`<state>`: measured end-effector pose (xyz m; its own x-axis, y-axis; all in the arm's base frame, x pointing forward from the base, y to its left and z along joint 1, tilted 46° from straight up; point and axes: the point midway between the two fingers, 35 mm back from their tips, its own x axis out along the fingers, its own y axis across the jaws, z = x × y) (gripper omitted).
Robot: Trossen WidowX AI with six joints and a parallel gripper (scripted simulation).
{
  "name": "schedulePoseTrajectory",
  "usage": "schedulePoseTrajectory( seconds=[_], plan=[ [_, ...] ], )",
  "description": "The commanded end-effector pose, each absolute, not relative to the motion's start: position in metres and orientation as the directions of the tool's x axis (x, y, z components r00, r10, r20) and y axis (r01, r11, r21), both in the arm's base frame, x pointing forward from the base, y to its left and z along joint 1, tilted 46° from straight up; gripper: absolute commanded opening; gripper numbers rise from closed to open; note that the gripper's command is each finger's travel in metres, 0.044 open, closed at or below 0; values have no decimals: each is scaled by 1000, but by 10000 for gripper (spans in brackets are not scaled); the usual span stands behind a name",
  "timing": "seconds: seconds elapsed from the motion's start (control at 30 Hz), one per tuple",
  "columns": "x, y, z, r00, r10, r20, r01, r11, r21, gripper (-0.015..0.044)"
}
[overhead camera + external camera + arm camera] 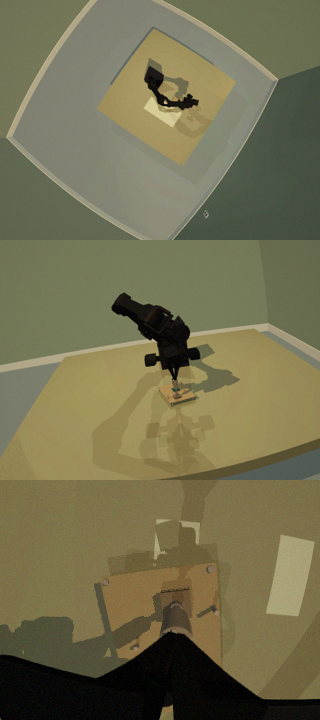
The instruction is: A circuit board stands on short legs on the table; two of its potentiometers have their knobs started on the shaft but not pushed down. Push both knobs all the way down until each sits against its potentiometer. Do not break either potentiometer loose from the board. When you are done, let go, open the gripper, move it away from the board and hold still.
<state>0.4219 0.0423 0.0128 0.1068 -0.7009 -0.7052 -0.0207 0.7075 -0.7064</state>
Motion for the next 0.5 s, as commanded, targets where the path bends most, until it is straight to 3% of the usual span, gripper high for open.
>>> schedulePoseTrajectory(
  seconds=[0.0, 0.47],
  plan=[
    [423, 33, 6, 97, -705, -702, -15, 704, -710, 0],
    [423, 29, 2, 97, -705, -702, -15, 704, -710, 0]
  ],
)
